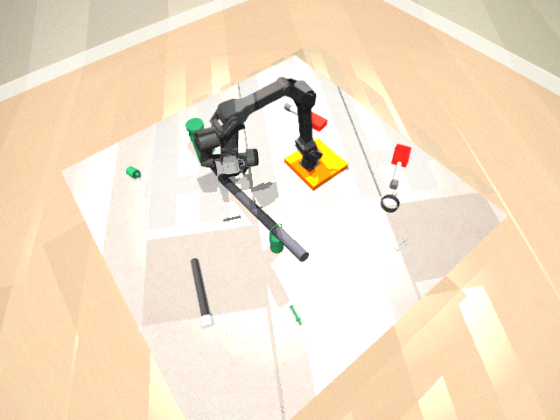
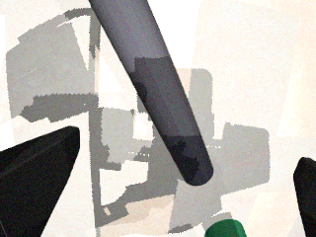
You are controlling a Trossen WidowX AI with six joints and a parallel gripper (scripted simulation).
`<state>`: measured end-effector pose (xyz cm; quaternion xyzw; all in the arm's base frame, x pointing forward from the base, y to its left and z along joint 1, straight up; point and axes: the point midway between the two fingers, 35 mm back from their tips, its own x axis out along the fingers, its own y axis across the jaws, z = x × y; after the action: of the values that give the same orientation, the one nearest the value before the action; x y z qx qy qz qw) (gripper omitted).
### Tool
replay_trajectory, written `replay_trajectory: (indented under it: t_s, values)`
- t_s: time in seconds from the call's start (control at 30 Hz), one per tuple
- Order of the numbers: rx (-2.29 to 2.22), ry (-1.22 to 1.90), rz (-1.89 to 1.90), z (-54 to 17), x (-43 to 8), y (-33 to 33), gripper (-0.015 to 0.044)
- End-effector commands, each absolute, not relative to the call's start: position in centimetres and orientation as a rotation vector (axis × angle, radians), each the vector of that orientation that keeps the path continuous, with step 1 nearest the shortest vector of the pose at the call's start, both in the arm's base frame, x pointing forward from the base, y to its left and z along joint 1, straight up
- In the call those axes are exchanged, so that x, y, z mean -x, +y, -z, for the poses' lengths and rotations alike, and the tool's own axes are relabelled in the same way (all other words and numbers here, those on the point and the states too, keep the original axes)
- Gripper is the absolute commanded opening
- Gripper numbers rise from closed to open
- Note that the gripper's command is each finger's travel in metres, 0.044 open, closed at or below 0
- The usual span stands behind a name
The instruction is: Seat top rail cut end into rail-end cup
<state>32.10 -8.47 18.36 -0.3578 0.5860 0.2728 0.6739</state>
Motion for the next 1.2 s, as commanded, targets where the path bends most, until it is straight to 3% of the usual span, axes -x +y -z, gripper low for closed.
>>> replay_trajectory:
  t_s: [0.0,1.17]
  values:
    - [1.133,1.259,-1.089,-15.7,-32.9,-8.3,0.0440]
    - [1.133,1.259,-1.089,-10.5,-33.0,-8.3,0.0440]
